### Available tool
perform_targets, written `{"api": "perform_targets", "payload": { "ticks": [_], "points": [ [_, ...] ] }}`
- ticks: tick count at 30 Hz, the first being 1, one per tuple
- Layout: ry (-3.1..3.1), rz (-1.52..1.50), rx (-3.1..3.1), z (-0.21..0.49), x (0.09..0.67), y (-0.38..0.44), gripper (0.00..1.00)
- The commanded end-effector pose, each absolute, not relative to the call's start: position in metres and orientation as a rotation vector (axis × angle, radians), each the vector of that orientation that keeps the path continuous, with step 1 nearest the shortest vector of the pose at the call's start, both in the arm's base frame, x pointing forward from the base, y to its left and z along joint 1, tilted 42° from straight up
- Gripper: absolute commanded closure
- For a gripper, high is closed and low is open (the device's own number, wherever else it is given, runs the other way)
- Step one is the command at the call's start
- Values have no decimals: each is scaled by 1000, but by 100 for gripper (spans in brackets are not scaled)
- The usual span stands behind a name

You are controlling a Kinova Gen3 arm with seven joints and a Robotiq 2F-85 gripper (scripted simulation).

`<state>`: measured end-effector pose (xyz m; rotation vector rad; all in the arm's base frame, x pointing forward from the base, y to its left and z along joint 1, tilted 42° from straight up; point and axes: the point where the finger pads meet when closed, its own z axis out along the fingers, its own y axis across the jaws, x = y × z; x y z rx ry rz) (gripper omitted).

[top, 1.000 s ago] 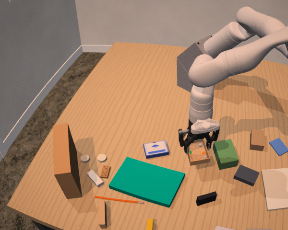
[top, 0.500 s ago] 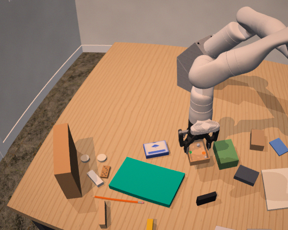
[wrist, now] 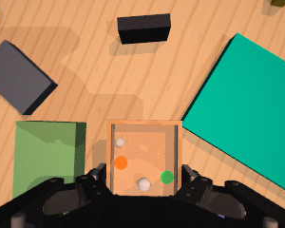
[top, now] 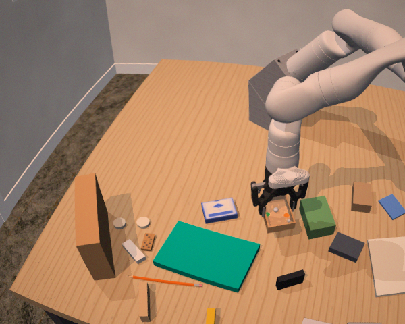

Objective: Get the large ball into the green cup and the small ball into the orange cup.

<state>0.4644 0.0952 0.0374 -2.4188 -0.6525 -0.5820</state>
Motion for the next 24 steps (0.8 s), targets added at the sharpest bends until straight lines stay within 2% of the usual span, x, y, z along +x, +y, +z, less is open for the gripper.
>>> {"api": "perform_targets", "payload": {
  "ticks": [1,24],
  "points": [
    [-643,-607,-2412,37,462,95,26],
    [-642,-569,-2421,38,466,94,26]
  ]
}}
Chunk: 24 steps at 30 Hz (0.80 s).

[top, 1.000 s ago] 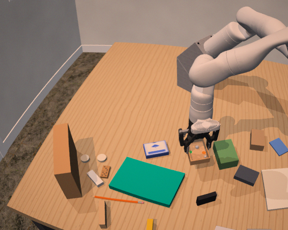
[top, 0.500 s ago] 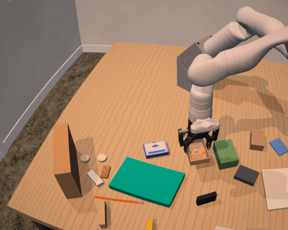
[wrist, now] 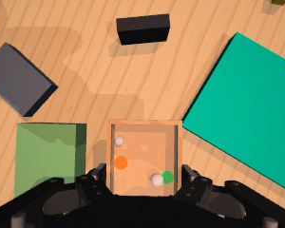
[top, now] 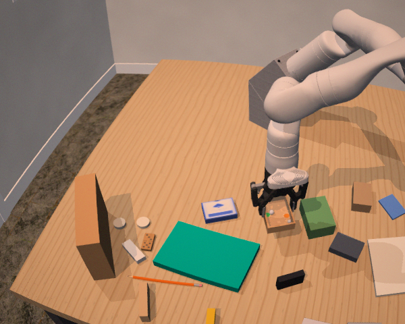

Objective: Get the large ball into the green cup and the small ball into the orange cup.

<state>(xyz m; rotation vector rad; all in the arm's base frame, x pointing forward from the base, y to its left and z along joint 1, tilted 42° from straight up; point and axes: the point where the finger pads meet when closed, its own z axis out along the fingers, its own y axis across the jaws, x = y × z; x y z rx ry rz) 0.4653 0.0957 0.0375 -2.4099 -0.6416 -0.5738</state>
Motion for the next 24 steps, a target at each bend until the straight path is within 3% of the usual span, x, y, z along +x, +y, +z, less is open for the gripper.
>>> {"api": "perform_targets", "payload": {
  "ticks": [1,24],
  "points": [
    [-642,-568,-2422,38,466,94,26],
    [-662,-479,-2228,33,467,91,26]
  ]
}}
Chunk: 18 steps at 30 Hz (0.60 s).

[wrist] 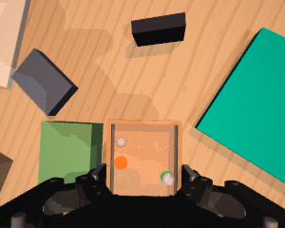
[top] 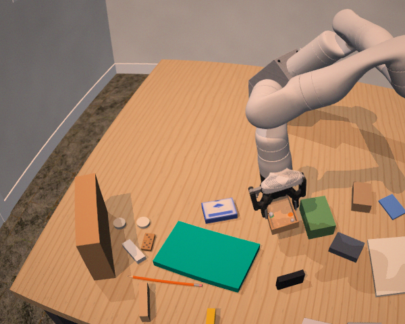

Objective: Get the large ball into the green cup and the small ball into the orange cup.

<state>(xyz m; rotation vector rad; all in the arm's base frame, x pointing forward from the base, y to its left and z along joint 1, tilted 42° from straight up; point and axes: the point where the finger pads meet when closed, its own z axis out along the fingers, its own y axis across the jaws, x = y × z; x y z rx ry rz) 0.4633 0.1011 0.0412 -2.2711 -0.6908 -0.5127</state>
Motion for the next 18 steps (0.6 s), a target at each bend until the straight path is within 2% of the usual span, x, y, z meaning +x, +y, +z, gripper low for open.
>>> {"api": "perform_targets", "payload": {
  "ticks": [1,18],
  "points": [
    [-665,-467,-2206,33,467,90,26],
    [-648,-590,-2433,37,462,95,26]
  ]
}}
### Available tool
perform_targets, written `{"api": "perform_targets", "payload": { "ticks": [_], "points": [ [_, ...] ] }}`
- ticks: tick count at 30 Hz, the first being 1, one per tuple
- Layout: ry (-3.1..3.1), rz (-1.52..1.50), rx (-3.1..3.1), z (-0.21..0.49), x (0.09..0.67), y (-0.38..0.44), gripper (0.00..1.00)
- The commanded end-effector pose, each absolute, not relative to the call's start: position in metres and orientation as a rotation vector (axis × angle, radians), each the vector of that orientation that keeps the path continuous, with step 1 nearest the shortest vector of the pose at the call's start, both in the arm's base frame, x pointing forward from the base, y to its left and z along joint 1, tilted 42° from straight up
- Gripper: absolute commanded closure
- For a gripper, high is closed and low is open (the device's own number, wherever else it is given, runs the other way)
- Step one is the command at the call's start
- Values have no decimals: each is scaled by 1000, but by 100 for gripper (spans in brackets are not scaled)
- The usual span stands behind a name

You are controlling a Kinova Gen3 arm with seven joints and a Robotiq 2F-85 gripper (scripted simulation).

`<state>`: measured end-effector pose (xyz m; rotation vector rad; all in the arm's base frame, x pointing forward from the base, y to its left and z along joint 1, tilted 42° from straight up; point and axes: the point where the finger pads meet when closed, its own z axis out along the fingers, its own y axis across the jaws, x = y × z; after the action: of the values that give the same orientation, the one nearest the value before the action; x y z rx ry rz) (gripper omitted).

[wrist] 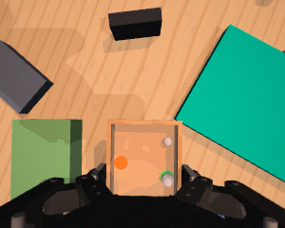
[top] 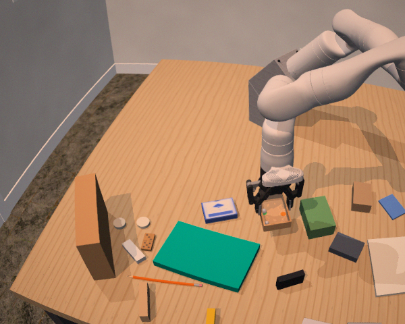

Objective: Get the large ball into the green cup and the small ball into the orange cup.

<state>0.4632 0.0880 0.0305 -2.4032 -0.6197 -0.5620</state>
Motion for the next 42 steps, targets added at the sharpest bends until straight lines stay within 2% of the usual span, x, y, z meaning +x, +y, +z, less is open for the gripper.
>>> {"api": "perform_targets", "payload": {
  "ticks": [1,42],
  "points": [
    [-648,-590,-2433,37,462,95,26],
    [-646,-556,-2438,38,466,95,26]
  ]
}}
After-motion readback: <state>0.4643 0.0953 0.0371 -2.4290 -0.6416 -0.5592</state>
